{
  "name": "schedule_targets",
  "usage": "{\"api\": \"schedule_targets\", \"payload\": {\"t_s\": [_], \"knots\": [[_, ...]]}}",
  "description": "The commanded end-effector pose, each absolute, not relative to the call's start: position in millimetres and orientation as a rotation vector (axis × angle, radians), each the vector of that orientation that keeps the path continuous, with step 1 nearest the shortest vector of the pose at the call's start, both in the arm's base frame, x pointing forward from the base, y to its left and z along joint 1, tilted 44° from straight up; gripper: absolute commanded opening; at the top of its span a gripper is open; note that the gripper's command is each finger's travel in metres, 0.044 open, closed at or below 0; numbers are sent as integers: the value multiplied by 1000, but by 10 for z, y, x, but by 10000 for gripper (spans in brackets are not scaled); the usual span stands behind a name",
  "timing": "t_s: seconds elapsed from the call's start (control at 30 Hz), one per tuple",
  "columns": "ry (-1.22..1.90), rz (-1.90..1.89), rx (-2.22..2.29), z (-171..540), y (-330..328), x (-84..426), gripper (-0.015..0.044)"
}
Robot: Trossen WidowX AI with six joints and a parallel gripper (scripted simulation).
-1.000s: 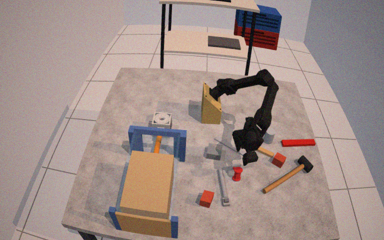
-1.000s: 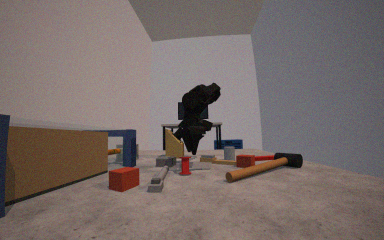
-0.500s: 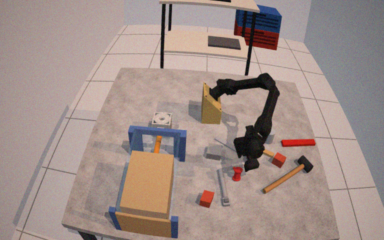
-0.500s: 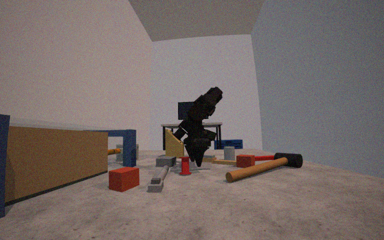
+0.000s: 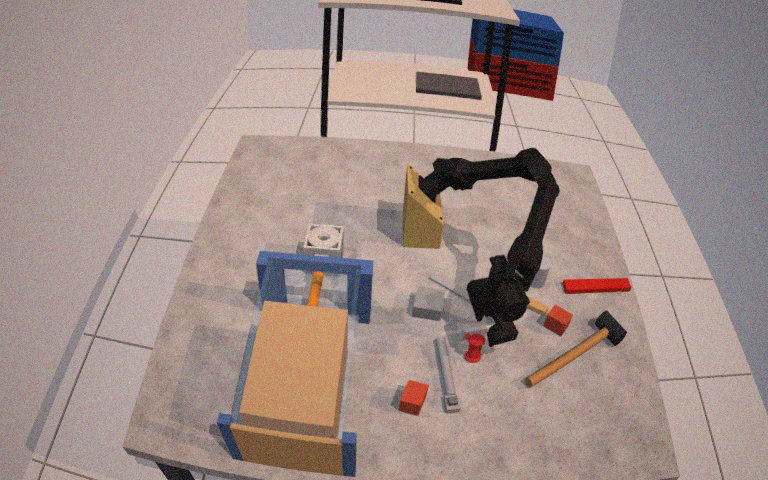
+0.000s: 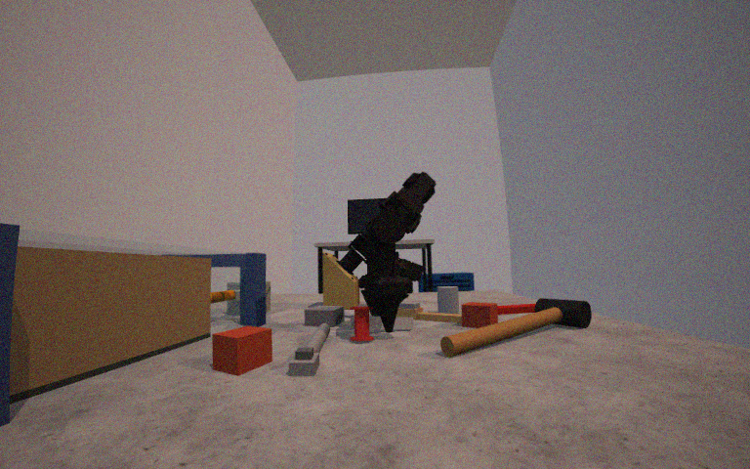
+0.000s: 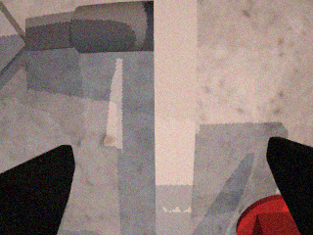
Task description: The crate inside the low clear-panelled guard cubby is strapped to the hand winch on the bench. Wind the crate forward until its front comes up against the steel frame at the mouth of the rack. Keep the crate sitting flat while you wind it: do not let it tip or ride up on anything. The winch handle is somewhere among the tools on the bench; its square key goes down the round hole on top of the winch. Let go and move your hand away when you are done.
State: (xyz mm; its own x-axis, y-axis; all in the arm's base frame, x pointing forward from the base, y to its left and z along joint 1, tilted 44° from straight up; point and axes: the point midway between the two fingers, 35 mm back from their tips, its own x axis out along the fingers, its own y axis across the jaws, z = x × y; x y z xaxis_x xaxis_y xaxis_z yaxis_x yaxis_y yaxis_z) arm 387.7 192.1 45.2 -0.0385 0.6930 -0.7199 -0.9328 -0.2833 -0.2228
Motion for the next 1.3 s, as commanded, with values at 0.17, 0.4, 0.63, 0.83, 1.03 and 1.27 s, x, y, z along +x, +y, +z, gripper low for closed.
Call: {"api": "schedule_targets", "payload": {"t_s": [0.17, 0.4, 0.63, 0.83, 1.03, 1.27], "knots": [[365, 1643, -898, 462, 1907, 3886, 334], [365, 1643, -898, 462, 1907, 3886, 287], [365, 1643, -898, 462, 1907, 3886, 241], [365, 1643, -898, 462, 1907, 3886, 201], [365, 1643, -898, 462, 1907, 3886, 161], [365, 1643, -898, 462, 1907, 3886, 114]]}}
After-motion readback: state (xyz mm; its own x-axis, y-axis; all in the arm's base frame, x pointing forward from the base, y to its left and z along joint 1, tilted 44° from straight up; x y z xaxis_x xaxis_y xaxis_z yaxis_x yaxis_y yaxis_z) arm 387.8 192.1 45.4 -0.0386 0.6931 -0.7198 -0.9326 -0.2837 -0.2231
